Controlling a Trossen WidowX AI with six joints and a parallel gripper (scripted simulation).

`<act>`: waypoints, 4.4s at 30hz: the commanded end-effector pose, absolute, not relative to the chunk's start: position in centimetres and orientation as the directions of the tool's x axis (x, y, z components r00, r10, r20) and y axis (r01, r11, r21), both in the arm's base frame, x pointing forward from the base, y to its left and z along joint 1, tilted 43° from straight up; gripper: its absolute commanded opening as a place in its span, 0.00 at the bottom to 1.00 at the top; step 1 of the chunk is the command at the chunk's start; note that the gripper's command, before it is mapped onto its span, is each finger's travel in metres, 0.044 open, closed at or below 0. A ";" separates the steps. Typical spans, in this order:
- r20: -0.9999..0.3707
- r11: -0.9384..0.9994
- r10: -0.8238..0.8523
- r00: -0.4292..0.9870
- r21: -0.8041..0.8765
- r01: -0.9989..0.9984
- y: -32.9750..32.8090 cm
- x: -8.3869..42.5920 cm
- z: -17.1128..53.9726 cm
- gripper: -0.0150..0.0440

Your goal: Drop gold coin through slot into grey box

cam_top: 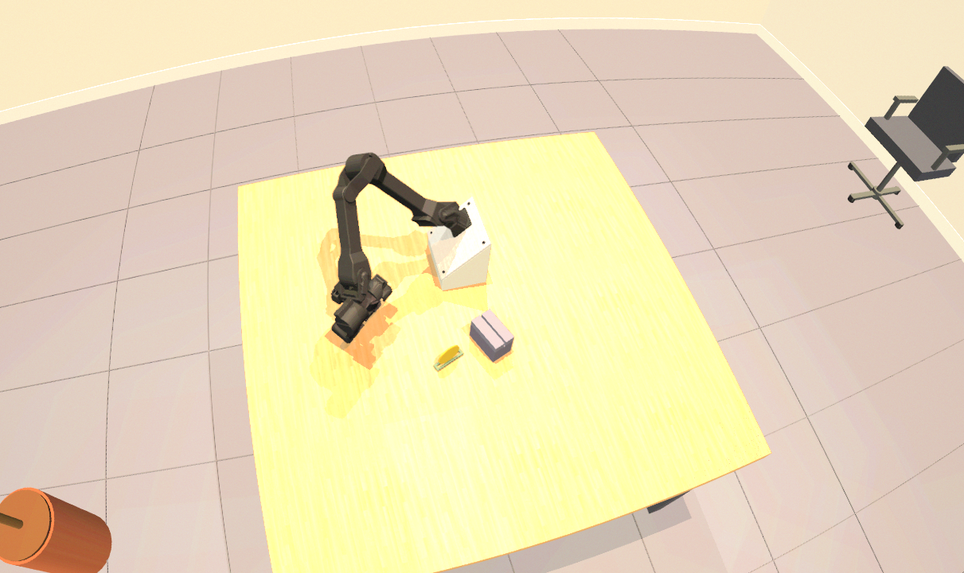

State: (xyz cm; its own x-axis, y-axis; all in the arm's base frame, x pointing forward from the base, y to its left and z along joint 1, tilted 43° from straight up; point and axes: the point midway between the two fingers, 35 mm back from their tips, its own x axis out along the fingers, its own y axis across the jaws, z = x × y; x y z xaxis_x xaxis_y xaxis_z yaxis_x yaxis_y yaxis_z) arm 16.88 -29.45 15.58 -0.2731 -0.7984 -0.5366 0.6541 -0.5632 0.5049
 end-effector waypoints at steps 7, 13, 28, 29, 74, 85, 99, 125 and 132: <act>-0.680 -0.155 -0.731 -0.059 0.081 0.985 -18.1 28.7 12.5 0.53; -0.730 0.193 -0.683 -0.003 -0.186 0.963 -8.8 32.5 11.1 0.53; -0.736 0.272 -0.677 0.004 -0.245 0.931 -9.2 33.4 8.0 0.53; -0.736 0.272 -0.677 0.004 -0.245 0.931 -9.6 33.4 7.6 0.53; -0.734 0.271 -0.679 0.004 -0.246 0.931 -14.6 33.4 2.4 0.53; -0.734 0.271 -0.680 0.004 -0.246 0.931 -14.8 33.4 2.2 0.25; -0.736 0.272 -0.677 0.004 -0.245 0.931 -13.6 33.6 3.3 0.25; -0.737 0.272 -0.676 0.004 -0.245 0.931 -9.2 33.6 8.1 0.25; -0.736 0.272 -0.677 0.004 -0.245 0.931 -8.3 33.4 9.2 0.25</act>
